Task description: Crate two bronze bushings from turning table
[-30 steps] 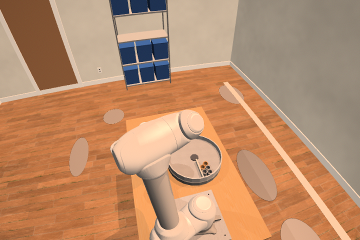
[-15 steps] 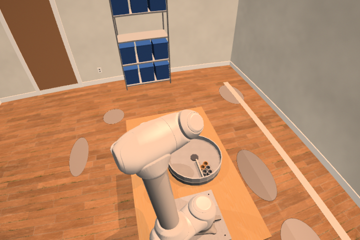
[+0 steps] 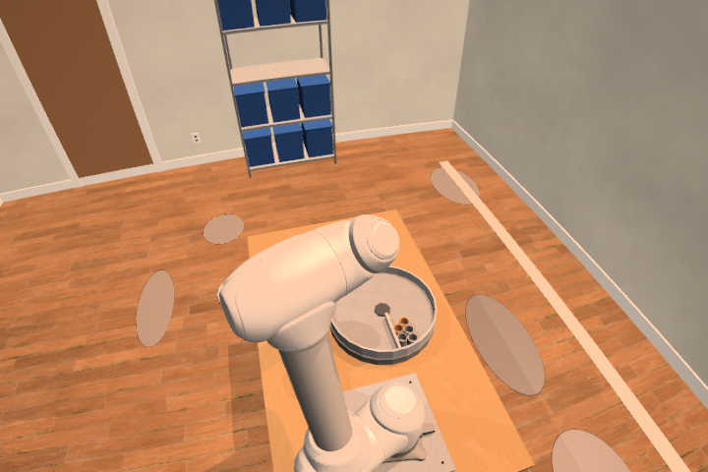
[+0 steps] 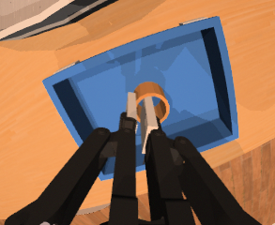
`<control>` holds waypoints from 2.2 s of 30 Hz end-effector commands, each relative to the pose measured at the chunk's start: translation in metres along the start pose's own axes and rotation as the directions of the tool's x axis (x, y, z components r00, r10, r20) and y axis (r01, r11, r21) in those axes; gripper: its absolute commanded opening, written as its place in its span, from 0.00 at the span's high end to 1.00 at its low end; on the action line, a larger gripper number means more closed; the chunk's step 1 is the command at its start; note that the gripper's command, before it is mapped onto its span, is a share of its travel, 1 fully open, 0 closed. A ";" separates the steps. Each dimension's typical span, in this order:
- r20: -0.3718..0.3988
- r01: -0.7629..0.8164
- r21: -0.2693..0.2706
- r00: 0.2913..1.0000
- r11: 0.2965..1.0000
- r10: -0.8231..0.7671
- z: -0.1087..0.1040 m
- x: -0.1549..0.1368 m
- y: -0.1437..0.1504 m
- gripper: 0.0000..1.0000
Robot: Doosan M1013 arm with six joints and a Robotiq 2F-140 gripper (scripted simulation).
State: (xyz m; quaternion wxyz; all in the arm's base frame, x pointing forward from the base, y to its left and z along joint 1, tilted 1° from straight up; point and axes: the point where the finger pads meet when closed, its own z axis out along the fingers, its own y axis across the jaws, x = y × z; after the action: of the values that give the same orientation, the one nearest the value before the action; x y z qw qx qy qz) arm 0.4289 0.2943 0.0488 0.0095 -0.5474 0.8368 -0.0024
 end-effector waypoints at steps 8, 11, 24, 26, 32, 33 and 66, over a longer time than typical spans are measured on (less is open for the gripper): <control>0.000 0.000 0.000 1.000 1.000 0.000 0.000 0.000 0.000 1.00; 0.000 0.000 0.000 1.000 1.000 0.000 0.000 0.000 0.000 1.00; 0.000 0.000 0.000 1.000 1.000 0.000 0.000 0.000 0.000 1.00; 0.000 0.000 0.000 1.000 1.000 0.000 0.000 0.000 0.000 1.00; 0.000 0.000 0.000 1.000 1.000 0.000 0.000 0.000 0.000 1.00; 0.000 0.000 0.000 1.000 1.000 0.000 0.000 0.000 0.000 1.00; 0.000 0.000 0.000 1.000 1.000 0.000 0.000 0.000 0.000 0.90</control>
State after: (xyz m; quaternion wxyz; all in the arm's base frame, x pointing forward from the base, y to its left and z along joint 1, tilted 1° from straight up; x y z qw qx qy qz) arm 0.4289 0.2943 0.0486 0.0095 -0.5474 0.8368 -0.0024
